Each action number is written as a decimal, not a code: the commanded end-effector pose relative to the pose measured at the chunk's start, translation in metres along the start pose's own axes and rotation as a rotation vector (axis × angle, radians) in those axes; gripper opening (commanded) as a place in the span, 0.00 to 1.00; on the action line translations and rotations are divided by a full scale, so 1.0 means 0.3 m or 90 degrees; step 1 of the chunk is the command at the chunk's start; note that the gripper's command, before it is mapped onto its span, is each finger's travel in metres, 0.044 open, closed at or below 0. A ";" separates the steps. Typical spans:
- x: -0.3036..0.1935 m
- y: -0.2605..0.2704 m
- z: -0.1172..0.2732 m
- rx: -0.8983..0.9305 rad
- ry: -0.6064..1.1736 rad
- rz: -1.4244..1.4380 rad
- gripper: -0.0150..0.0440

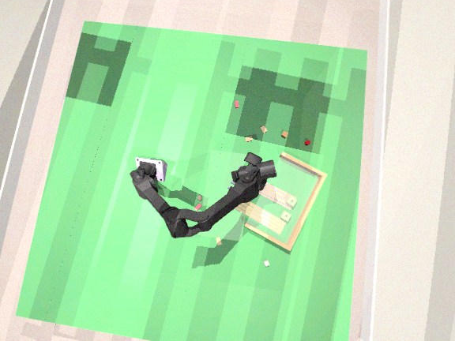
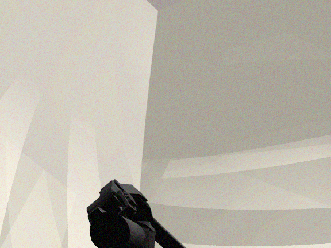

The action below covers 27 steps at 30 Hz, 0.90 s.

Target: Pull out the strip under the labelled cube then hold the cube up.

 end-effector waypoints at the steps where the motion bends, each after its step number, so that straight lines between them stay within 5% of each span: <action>1: 0.001 -0.001 -0.008 -0.003 0.000 0.001 0.25; 27: 0.010 0.005 -0.017 -0.003 0.000 0.001 0.25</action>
Point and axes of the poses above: the point midway between the two fingers, 35 mm back from their tips, its own z axis back along the fingers, its own y axis across the jaws, x = y × z, the point moved 6 cm from there along z, back along the fingers, and after that the axes turned 8 degrees about -z, right-handed, at the moved point
